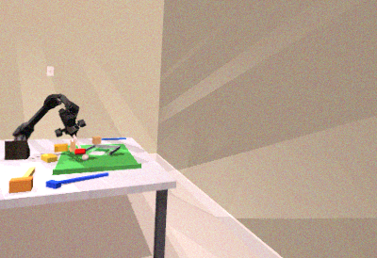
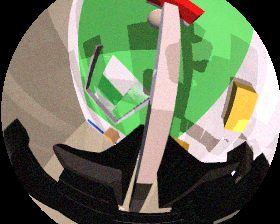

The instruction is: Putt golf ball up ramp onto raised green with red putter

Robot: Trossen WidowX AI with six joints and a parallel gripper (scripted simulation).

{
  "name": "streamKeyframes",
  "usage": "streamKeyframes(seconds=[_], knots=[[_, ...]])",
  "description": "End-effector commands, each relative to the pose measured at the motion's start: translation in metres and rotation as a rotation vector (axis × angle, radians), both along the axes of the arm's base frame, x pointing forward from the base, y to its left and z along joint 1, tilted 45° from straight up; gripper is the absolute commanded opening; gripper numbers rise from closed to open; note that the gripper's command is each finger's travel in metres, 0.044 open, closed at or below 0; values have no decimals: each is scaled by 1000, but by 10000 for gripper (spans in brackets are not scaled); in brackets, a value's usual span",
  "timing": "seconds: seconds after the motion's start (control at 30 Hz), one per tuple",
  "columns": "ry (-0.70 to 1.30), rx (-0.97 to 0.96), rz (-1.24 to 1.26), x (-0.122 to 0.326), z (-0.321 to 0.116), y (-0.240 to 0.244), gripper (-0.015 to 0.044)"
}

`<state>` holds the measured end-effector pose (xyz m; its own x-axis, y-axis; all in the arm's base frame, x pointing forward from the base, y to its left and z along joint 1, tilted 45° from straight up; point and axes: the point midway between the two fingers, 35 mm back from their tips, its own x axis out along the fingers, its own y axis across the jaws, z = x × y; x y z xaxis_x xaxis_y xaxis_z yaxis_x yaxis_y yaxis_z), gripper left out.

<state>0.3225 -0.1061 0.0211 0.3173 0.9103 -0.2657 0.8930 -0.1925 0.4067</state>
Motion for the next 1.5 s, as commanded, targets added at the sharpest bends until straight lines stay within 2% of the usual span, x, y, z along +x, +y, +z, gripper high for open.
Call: streamKeyframes(seconds=[0.0,0.67,1.03,1.47], knots=[[-4,-2,-1,-1,-4,-1,0],[14,15,-2,-9,-35,3,0],[15,15,-3,-7,-34,3,0],[15,13,-2,-25,-61,-23,0]])
